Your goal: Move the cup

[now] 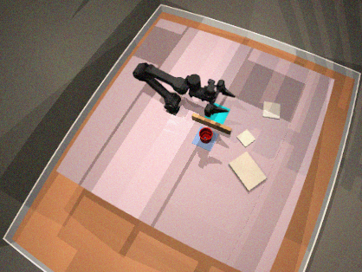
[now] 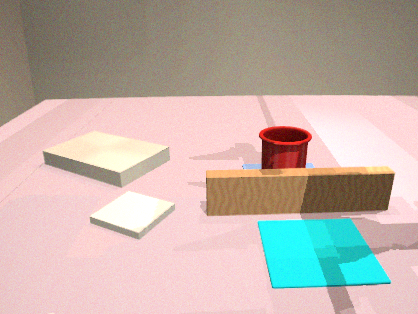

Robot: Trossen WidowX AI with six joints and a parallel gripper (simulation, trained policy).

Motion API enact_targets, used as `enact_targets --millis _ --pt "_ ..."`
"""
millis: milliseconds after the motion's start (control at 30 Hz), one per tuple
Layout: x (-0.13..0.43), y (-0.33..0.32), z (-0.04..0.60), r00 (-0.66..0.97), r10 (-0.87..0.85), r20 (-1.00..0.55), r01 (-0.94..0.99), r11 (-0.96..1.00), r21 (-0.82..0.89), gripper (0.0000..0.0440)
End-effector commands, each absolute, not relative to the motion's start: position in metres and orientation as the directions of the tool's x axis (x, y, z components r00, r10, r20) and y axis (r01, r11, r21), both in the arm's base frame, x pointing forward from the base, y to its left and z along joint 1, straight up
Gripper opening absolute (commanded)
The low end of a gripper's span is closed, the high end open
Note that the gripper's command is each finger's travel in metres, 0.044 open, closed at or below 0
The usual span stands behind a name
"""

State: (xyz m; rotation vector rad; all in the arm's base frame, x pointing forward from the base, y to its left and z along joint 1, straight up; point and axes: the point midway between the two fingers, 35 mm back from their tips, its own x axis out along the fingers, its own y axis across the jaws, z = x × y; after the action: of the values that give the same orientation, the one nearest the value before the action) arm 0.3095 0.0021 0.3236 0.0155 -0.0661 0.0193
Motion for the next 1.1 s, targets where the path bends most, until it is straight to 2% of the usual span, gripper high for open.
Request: enact_targets --millis 0,400,467,567,767,1067 --pt "0.310 0.002 0.323 0.998 0.014 0.061 -0.015 1.000 0.018 0.0374" --pt "0.310 0.002 0.302 0.998 -0.014 -0.065 0.018 0.998 0.059 0.0059" --pt "0.310 0.003 0.297 0.995 -0.013 -0.094 0.019 0.998 0.065 0.0018" --pt "0.311 0.006 0.292 0.991 -0.005 -0.137 0.015 0.997 0.074 0.0018" --pt "0.312 0.014 0.284 0.976 0.015 -0.219 0.006 0.995 0.096 0.0083" --pt "0.312 0.023 0.271 0.936 0.038 -0.349 0.006 0.992 0.123 0.0075"
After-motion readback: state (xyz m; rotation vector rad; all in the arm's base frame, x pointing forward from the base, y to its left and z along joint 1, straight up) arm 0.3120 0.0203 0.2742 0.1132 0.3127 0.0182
